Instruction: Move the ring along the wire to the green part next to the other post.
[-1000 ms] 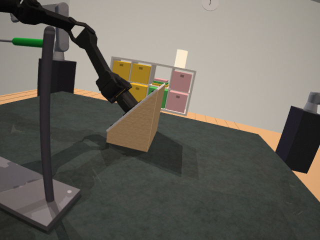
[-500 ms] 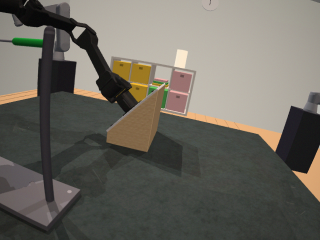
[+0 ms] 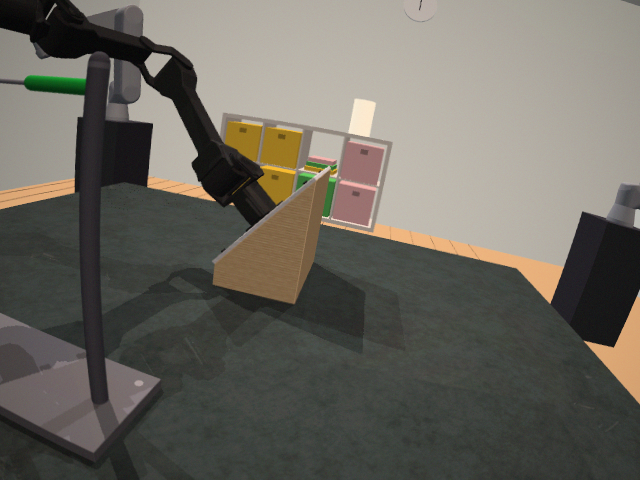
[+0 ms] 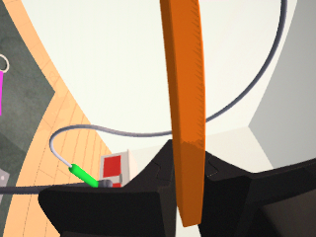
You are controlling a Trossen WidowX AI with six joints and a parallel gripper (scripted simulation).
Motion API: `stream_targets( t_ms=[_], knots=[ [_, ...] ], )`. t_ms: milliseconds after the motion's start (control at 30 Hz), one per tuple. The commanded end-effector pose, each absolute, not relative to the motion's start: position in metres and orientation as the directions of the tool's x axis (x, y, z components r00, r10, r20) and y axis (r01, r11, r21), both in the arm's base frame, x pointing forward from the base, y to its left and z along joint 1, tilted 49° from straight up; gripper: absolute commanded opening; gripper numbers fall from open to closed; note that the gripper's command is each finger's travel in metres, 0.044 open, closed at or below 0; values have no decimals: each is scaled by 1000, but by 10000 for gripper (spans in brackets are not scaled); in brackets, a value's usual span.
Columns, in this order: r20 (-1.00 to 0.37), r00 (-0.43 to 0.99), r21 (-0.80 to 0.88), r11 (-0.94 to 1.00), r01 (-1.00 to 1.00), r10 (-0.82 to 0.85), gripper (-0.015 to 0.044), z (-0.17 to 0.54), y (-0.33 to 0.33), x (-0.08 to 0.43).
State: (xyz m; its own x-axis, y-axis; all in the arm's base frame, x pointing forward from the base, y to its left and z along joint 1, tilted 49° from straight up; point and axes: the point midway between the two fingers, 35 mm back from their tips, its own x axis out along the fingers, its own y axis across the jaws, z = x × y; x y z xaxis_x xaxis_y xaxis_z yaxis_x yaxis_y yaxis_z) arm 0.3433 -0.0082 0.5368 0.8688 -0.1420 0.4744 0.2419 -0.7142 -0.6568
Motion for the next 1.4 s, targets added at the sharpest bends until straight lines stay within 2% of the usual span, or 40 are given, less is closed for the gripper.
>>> stream_targets(
  t_ms=[0, 1367],
  knots=[
    [488, 865, -615, -749, 248, -115, -150, 538, -6, 343],
    [550, 826, -163, -954, 254, 126, -150, 547, 10, 339]
  ],
)
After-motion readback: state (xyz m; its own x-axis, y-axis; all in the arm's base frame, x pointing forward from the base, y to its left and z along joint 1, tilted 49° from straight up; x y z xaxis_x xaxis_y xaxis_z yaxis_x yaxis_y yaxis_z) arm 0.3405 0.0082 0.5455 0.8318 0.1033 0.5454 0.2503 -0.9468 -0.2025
